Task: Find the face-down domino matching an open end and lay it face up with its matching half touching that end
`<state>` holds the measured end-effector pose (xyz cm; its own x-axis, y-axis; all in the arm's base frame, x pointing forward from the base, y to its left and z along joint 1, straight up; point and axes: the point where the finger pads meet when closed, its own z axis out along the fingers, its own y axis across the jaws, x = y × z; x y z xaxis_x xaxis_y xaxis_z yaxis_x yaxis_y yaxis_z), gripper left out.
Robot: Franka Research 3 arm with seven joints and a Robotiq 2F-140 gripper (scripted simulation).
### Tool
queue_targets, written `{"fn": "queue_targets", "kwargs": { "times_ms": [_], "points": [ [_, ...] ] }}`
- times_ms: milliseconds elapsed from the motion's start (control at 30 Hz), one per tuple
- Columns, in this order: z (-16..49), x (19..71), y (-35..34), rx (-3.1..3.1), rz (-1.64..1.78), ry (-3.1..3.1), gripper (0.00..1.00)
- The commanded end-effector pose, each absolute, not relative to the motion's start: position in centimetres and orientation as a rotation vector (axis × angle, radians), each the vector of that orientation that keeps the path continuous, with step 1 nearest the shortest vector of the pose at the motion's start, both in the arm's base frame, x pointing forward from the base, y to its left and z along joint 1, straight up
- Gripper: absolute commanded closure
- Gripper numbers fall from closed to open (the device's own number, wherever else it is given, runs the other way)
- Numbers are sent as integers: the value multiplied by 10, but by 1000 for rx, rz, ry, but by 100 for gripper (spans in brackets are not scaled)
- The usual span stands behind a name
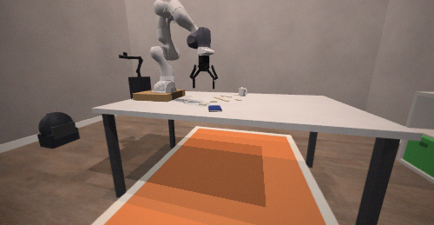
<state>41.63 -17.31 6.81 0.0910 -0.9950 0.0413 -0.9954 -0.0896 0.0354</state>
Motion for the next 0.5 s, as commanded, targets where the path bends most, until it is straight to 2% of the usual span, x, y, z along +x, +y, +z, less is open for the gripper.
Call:
{"fn": "queue_targets", "kwargs": {
  "times_ms": [0, 200, 233, 467],
  "points": [
    [63, 422, -175, 2558, 5, -1752, 0],
    [60, 424, -176, 2691, 5, -1504, 0],
    [60, 424, -176, 2711, 5, -1463, 67],
    [60, 424, -176, 2832, 13, -1197, 67]
  ]
}}
